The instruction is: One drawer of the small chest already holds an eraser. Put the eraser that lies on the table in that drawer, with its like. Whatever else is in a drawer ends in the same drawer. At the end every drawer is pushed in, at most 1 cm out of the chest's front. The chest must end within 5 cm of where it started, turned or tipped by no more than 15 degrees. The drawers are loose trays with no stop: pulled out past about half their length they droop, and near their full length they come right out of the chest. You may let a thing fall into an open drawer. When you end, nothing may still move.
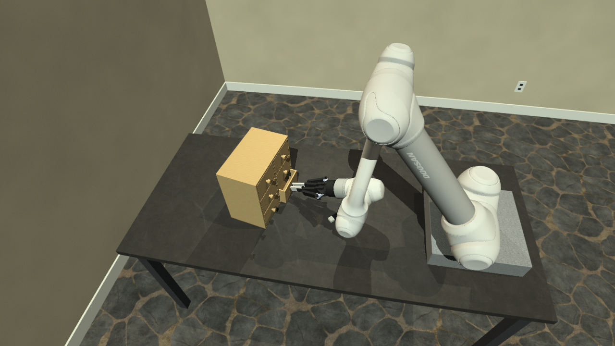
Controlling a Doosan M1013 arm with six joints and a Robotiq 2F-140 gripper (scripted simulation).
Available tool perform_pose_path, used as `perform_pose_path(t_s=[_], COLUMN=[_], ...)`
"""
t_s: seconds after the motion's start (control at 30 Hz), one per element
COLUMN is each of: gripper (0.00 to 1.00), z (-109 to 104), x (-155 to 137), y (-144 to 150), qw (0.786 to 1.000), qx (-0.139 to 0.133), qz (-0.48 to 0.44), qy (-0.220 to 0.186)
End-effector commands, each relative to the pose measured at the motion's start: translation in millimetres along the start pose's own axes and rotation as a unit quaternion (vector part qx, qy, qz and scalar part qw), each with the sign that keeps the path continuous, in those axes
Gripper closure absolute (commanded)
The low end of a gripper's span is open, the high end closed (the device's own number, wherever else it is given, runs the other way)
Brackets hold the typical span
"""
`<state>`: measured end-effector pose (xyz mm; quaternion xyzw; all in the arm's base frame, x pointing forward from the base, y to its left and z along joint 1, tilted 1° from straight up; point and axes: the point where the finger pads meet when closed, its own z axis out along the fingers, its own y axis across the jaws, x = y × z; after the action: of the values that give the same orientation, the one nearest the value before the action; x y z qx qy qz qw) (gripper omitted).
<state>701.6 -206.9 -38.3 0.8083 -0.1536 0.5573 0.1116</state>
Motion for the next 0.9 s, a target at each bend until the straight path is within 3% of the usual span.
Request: perform_pose_path(t_s=[0.0,0.87], gripper=[0.92,0.92], z=[-10,-33], x=[-4,-12], y=[-2,-2], qw=[1.0,1.0], qx=[0.002,0.002], qz=[0.001,0.001], qy=[-0.001,-0.001])
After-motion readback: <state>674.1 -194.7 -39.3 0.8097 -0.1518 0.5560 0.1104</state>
